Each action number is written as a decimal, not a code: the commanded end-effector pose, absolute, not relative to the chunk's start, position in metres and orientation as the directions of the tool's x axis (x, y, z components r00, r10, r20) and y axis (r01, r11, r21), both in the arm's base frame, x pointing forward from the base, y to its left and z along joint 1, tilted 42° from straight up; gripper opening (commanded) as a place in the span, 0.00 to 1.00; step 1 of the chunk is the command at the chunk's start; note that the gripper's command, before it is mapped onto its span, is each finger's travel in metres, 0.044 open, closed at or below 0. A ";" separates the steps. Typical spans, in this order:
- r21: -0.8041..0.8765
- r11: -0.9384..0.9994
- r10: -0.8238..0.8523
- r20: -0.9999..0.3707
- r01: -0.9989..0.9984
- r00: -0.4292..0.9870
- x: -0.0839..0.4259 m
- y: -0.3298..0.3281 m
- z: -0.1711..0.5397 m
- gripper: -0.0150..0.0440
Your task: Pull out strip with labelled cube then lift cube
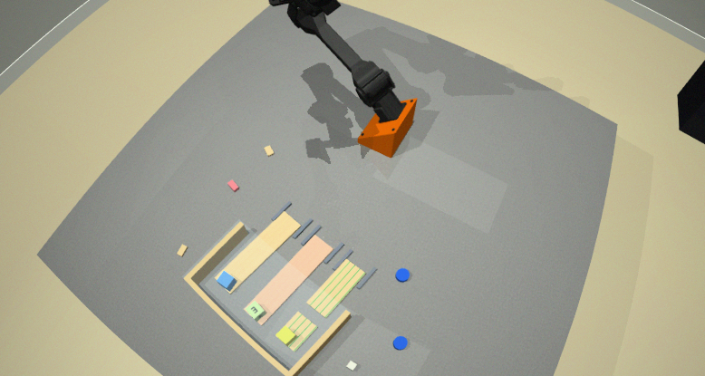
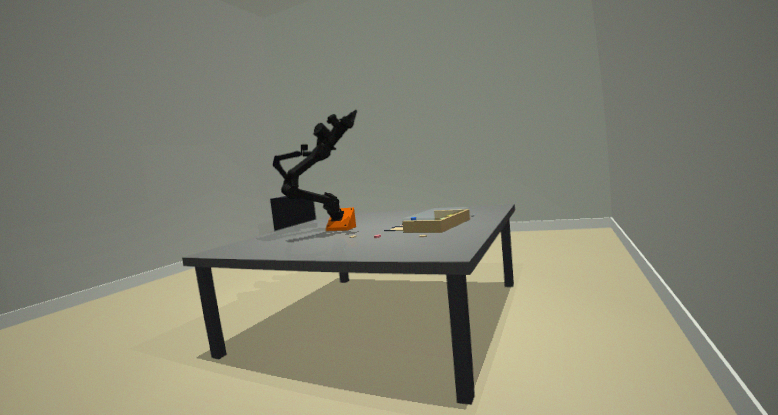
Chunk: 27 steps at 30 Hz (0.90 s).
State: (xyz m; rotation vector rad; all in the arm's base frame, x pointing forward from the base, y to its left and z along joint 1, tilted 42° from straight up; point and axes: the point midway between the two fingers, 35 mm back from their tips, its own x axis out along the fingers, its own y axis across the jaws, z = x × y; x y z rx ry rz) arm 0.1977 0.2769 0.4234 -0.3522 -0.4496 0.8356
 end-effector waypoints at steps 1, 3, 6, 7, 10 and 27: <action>-0.466 0.624 0.771 0.239 -0.627 0.590 0.199 0.277 0.422 0.93; -0.458 0.634 0.759 0.213 -0.623 0.615 0.206 0.277 0.414 0.93; -0.432 0.670 0.708 0.128 -0.604 0.694 0.228 0.275 0.385 0.93; -0.422 0.686 0.682 0.089 -0.592 0.726 0.237 0.274 0.372 0.93; -0.401 0.736 0.586 -0.026 -0.546 0.810 0.263 0.264 0.332 0.93; -0.625 0.780 -0.331 -0.416 -0.002 0.847 0.328 0.108 0.129 0.93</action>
